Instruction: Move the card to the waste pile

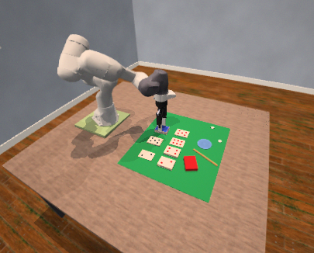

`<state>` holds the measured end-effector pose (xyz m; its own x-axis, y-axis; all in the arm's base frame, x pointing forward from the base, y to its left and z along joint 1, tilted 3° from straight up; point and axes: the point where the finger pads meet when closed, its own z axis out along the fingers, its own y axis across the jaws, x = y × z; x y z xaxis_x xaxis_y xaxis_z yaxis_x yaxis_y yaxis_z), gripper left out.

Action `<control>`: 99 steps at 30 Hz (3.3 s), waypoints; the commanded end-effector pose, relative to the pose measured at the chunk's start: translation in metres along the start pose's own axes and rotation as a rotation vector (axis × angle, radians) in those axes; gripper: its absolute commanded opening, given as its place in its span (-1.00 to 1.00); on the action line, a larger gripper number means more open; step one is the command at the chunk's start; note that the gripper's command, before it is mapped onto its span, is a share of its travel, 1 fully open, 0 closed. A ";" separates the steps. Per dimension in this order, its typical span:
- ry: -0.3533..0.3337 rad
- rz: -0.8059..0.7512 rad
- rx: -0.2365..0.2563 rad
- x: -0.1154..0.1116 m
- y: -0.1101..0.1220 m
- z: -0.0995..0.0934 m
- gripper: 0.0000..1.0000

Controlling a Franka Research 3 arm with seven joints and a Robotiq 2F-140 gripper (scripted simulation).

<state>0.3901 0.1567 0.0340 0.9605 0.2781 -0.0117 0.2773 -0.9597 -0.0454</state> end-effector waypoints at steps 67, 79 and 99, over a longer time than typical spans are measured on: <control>0.003 0.003 0.000 0.002 0.000 -0.040 -0.15; 0.003 0.003 0.000 0.002 0.000 -0.040 -0.15; 0.003 0.006 0.000 0.001 0.015 -0.040 -0.15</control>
<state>0.3949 0.1479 0.0735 0.9650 0.2619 -0.0081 0.2613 -0.9641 -0.0470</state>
